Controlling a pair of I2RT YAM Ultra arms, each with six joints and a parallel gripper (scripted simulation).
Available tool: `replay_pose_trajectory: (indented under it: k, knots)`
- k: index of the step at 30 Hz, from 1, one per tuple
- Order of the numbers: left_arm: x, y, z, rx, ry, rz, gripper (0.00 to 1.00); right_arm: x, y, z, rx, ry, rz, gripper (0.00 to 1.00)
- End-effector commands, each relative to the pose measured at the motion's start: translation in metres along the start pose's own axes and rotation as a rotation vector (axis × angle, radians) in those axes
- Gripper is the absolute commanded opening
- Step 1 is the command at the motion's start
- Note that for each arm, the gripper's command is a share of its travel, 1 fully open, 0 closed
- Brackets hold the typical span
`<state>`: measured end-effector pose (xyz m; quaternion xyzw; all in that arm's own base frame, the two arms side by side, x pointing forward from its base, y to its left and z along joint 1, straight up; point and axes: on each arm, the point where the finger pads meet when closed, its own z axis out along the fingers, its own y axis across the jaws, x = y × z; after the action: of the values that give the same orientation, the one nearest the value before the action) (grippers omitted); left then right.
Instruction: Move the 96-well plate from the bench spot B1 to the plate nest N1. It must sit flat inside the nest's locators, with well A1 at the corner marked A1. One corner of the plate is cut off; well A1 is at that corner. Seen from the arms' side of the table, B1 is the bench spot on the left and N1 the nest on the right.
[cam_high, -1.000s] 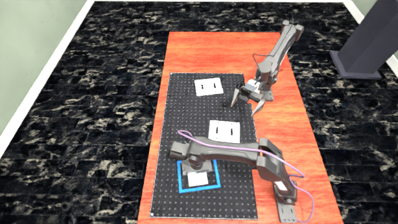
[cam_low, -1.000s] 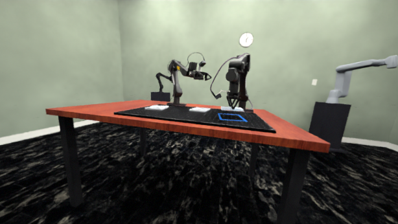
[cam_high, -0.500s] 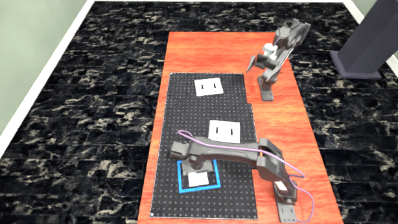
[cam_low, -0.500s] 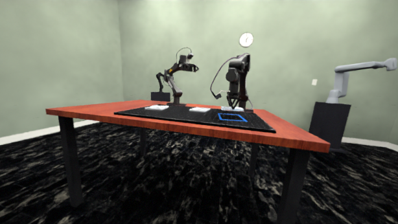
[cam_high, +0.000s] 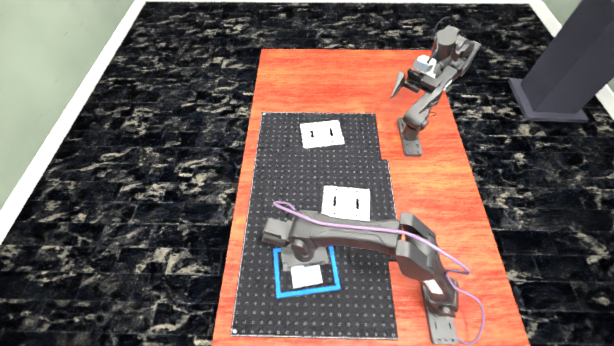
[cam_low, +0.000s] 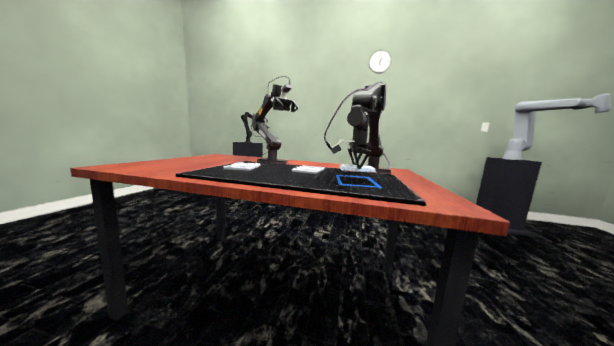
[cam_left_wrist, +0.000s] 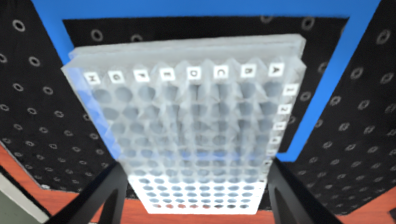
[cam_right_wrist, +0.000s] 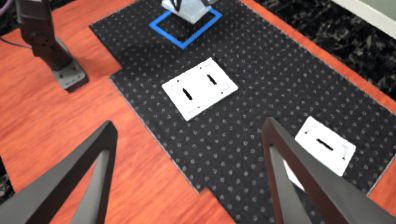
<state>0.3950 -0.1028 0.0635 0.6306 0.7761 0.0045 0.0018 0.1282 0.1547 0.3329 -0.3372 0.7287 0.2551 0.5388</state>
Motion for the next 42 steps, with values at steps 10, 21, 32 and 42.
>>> replay_pose_trajectory:
  k: [10, 21, 32, 42]
  knots:
    - [-0.108, -0.102, -0.013, 0.006, -0.007, -0.057, 0.78, -0.011, -0.003, -0.011, 0.015, -0.032, -0.001, 1.0]
    - [-0.197, -0.175, -0.012, -0.031, -0.023, 0.022, 0.78, -0.006, -0.002, -0.006, 0.009, -0.011, 0.003, 1.0]
    - [-0.196, -0.183, -0.012, -0.021, -0.014, -0.066, 0.78, -0.006, -0.002, -0.006, 0.009, -0.011, 0.003, 1.0]
    - [-0.196, -0.183, -0.012, -0.012, -0.006, -0.54, 0.78, -0.006, -0.002, -0.006, 0.009, -0.011, 0.003, 1.0]
